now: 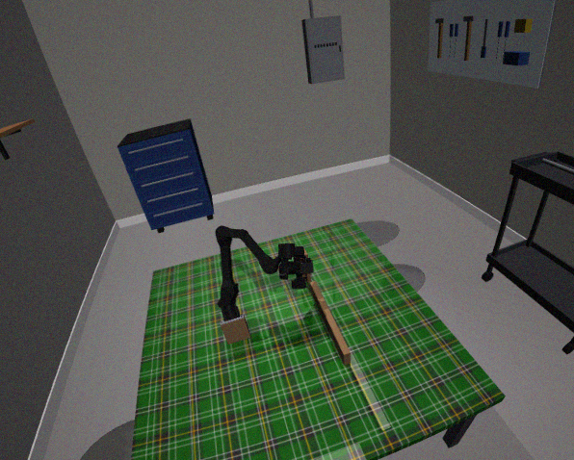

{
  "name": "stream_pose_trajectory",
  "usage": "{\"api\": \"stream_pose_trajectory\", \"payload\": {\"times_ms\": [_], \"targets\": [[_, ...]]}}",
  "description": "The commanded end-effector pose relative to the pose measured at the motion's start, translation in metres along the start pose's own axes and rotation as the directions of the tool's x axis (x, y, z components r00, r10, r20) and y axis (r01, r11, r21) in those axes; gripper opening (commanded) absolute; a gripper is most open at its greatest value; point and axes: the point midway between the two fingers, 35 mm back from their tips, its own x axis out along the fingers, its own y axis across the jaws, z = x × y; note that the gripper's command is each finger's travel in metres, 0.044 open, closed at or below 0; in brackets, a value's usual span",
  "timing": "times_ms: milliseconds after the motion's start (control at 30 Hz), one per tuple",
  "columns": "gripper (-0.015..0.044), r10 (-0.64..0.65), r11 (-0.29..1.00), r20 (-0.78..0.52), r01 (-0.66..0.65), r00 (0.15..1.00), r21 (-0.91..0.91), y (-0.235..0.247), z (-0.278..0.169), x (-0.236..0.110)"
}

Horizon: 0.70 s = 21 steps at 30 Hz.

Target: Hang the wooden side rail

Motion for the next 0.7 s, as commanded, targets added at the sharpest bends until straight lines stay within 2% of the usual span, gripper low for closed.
{"api": "stream_pose_trajectory", "payload": {"times_ms": [0,100,233,367,433,667], "targets": [[0.0440,0.040,0.934,-0.024,-0.046,0.999,-0.353,-0.007,0.001,-0.003],[0.0440,0.064,0.824,-0.042,-0.076,0.997,-0.562,-0.009,0.000,-0.006],[0.0440,0.089,0.605,-0.068,-0.108,0.994,-0.789,-0.014,-0.003,-0.009],[0.0440,0.107,0.323,-0.095,-0.125,0.990,-0.938,-0.019,-0.008,-0.014],[0.0440,0.111,0.223,-0.103,-0.126,0.988,-0.967,-0.021,-0.010,-0.015],[0.0440,0.112,0.210,-0.105,-0.126,0.988,-0.969,-0.021,-0.010,-0.016]]}}
